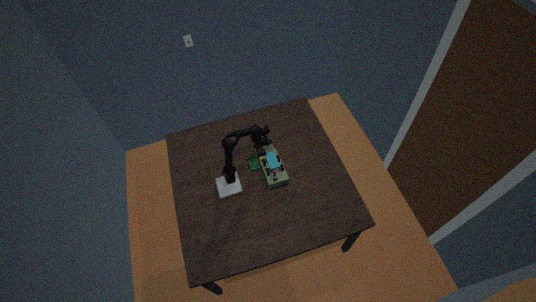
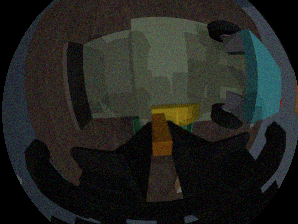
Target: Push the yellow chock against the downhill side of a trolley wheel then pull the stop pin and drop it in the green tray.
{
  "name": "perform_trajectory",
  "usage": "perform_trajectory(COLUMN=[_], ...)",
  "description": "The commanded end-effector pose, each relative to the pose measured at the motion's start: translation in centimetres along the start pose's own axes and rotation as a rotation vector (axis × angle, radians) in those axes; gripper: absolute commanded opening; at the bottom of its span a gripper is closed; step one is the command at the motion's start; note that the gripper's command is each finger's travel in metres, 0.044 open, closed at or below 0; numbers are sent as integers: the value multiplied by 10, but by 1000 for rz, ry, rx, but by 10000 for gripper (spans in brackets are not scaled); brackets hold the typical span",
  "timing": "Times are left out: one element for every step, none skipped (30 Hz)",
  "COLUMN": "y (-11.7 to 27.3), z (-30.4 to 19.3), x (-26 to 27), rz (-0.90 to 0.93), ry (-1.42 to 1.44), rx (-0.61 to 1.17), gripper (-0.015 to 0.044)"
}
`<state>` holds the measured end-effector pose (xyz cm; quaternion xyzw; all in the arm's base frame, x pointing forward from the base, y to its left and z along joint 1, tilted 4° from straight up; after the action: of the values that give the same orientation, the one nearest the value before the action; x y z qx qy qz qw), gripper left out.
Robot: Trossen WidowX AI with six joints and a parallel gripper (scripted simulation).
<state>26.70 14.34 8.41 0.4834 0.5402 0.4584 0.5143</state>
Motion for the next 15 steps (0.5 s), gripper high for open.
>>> perform_trajectory(y=[0,0,0,0,0,0,0,0,0,0,0,0,0,0,0], z=[0,0,0,0,0,0,0,0,0,0,0,0,0,0,0], x=[-5,-6,-7,-8,-9,-9,-10,-11,-12,-13,-14,-15,-16,-17,-18], rz=[-3,-3,-3,-3,-3,-3,-3,-3,-3,-3,-3,-3,-4,-4,-4], ry=[1,1,1,1,1,1,1,1,1,1,1,1,1,1,1], rx=[-6,-6,-6,-6,-6,-6,-6,-6,-6,-6,-6,-6,-6,-6,-6], gripper=[0,0,0,0,0,0,0,0,0,0,0,0,0,0,0])
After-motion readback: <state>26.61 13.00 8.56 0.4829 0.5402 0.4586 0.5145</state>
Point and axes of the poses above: the point midway between the two fingers, 35 mm back from their tips, its own y axis back along the fingers, its own x axis across the jaws, z = x × y, the point moved 3 cm from there along y, back along the fingers, and after that the axes turned 2 degrees about -y, right-handed, at the moved point
